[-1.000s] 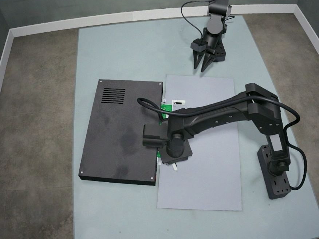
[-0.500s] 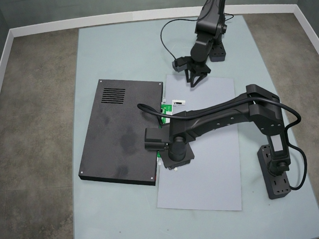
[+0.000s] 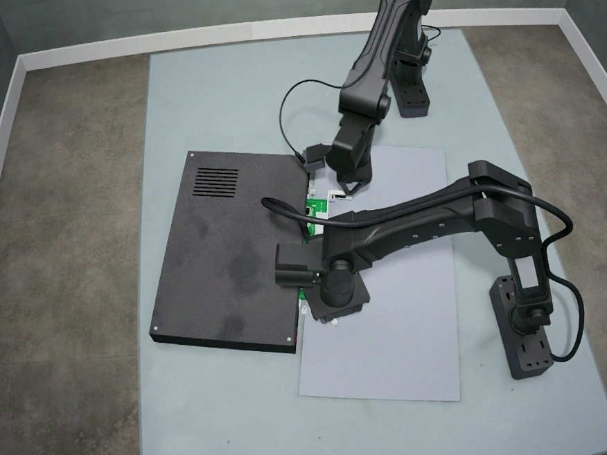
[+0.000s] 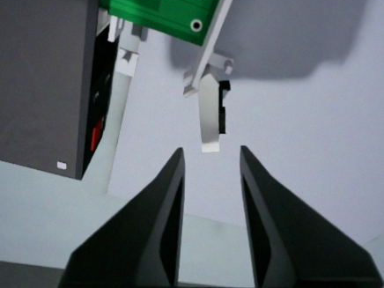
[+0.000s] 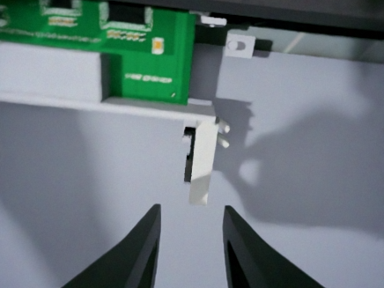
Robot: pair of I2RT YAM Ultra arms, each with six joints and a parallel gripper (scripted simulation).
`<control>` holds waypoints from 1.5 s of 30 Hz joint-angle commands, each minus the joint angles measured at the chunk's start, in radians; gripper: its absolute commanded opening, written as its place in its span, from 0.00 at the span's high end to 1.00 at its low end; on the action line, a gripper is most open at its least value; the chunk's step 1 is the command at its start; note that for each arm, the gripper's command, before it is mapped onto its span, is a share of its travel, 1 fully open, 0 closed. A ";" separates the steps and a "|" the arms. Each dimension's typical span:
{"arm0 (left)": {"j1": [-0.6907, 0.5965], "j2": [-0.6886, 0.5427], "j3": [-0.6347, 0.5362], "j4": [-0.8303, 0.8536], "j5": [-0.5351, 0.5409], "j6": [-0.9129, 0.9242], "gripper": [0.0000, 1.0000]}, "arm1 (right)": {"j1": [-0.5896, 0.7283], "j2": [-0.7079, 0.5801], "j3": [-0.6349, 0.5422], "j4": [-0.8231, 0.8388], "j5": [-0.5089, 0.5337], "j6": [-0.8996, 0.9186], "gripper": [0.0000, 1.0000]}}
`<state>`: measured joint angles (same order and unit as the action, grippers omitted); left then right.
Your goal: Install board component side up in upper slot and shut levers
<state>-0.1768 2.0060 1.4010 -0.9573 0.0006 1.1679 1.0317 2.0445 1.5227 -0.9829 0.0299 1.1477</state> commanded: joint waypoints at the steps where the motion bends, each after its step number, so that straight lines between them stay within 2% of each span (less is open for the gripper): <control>1: 0.008 -0.028 -0.008 0.006 0.000 -0.009 0.68 | -0.012 0.021 0.055 -0.080 -0.022 0.059 0.68; 8: 0.003 -0.019 0.003 0.002 0.000 -0.003 0.68 | -0.015 0.048 0.084 -0.078 -0.015 0.047 0.68; 17: 0.011 0.007 -0.034 0.056 0.000 0.001 0.68 | -0.018 0.051 0.010 -0.013 -0.015 0.046 0.68; 31: 0.012 0.032 -0.062 0.110 0.000 0.001 0.68 | -0.018 0.069 -0.019 0.034 -0.015 0.045 0.68; 32: 0.012 0.032 -0.061 0.110 0.000 0.001 0.77 | -0.018 0.069 -0.019 0.035 -0.015 0.045 0.68; 36: 0.012 0.026 -0.056 0.110 0.000 0.001 0.77 | -0.019 0.063 -0.015 0.035 -0.015 0.045 0.68; 37: 0.012 0.026 -0.056 0.101 0.000 0.001 0.81 | -0.019 0.063 -0.015 0.035 -0.015 0.045 0.68; 39: 0.012 0.026 -0.056 0.098 0.000 0.001 0.81 | -0.019 0.063 -0.015 0.035 -0.015 0.045 0.68; 40: 0.012 0.026 -0.056 0.098 0.000 0.001 0.82 | -0.019 0.063 -0.015 0.035 -0.015 0.045 0.77; 45: 0.005 0.024 -0.051 0.098 0.000 0.000 0.89 | -0.012 0.061 -0.007 0.022 -0.015 0.045 0.81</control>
<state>-0.1772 2.0388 1.3460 -0.8604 0.0002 1.1679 1.0241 2.1132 1.5124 -0.9619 0.0147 1.1889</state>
